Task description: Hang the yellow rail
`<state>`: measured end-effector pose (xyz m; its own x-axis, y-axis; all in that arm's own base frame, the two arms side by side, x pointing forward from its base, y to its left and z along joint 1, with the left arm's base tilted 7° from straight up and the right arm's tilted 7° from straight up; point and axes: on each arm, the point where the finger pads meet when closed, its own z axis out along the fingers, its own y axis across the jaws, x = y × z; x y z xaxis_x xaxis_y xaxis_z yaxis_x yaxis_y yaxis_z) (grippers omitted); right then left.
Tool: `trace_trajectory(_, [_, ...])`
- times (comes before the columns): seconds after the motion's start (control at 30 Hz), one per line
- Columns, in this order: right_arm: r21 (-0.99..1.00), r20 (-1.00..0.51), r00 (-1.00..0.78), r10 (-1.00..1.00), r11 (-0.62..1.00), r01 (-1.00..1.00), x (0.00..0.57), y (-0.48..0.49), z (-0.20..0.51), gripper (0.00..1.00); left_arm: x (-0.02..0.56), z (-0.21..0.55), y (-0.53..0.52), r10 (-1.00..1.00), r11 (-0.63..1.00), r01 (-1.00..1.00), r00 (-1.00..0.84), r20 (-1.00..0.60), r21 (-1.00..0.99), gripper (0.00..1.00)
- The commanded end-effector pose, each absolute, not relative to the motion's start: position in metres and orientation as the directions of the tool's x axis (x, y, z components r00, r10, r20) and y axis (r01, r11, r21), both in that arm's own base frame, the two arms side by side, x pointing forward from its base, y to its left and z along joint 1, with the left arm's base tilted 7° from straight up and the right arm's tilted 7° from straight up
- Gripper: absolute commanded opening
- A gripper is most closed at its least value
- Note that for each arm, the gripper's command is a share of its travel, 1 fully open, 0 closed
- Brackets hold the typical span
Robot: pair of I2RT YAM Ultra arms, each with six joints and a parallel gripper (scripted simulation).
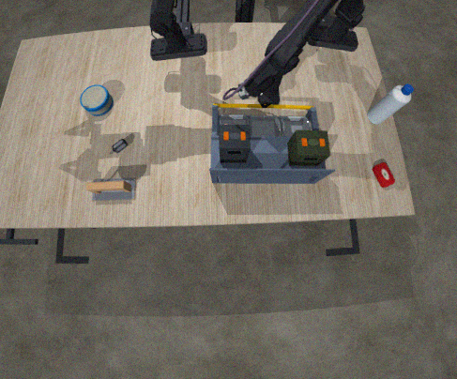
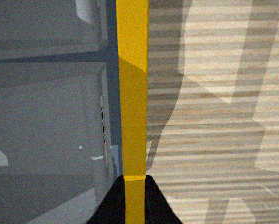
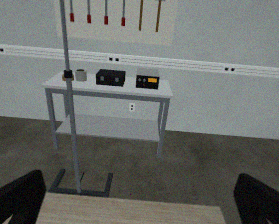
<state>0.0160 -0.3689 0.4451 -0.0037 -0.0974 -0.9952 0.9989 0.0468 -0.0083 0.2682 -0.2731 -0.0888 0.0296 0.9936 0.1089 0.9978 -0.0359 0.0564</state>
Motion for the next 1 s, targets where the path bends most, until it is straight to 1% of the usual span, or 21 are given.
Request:
trace_trajectory(0.0, [0.0,-0.994,0.002,-0.111,0.022,1.0,0.0091,-0.3624,0.4561,1.0,0.276,-0.0825,-0.2795,0.996,-0.039,0.996,0.032,0.083,0.08,0.0])
trace_trajectory(0.97, [0.0,-0.994,0.002,-0.111,0.022,1.0,0.0091,-0.3624,0.4561,1.0,0.276,-0.0852,-0.2808,0.996,-0.042,0.996,0.035,0.081,0.081,0.0])
